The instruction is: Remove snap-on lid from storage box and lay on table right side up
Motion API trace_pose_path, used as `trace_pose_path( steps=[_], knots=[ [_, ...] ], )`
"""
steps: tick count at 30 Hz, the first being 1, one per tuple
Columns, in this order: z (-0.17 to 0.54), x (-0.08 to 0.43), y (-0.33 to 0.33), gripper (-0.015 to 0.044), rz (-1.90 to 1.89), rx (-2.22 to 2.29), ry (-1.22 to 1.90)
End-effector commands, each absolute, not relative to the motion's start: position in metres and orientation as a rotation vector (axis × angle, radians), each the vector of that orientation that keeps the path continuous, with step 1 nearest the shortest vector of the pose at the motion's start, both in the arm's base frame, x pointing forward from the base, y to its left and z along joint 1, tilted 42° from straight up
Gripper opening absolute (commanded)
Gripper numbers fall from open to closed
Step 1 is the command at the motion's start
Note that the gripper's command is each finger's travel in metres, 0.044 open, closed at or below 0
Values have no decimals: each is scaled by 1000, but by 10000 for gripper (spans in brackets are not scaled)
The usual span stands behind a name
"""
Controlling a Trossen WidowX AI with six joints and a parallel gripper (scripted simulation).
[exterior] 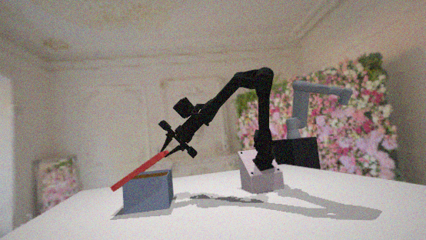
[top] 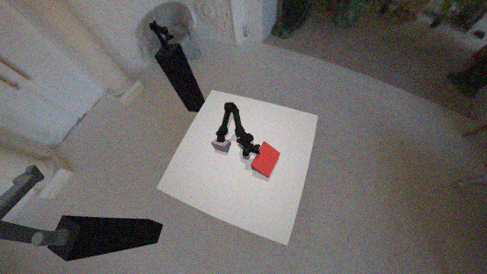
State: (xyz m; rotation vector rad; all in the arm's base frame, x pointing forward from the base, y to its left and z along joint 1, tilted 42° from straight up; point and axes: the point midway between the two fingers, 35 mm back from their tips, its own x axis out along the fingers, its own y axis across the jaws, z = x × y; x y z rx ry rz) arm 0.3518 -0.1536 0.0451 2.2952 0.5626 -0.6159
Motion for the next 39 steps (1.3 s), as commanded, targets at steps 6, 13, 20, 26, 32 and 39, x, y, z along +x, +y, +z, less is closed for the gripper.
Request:
trace_pose_path(
  steps=[6, 13, 20, 26, 32, 39],
  knots=[
    [56, 360, -166, 0, -609, 2290, 554],
    [62, 367, -175, 0, -609, 2290, 553],
    [68, 373, -182, 0, -609, 2290, 553],
    [74, 372, -188, 0, -609, 2289, 553],
    [79, 372, -193, 0, -609, 2289, 553],
    [86, 371, -199, 0, -610, 2289, 553]
  ],
)
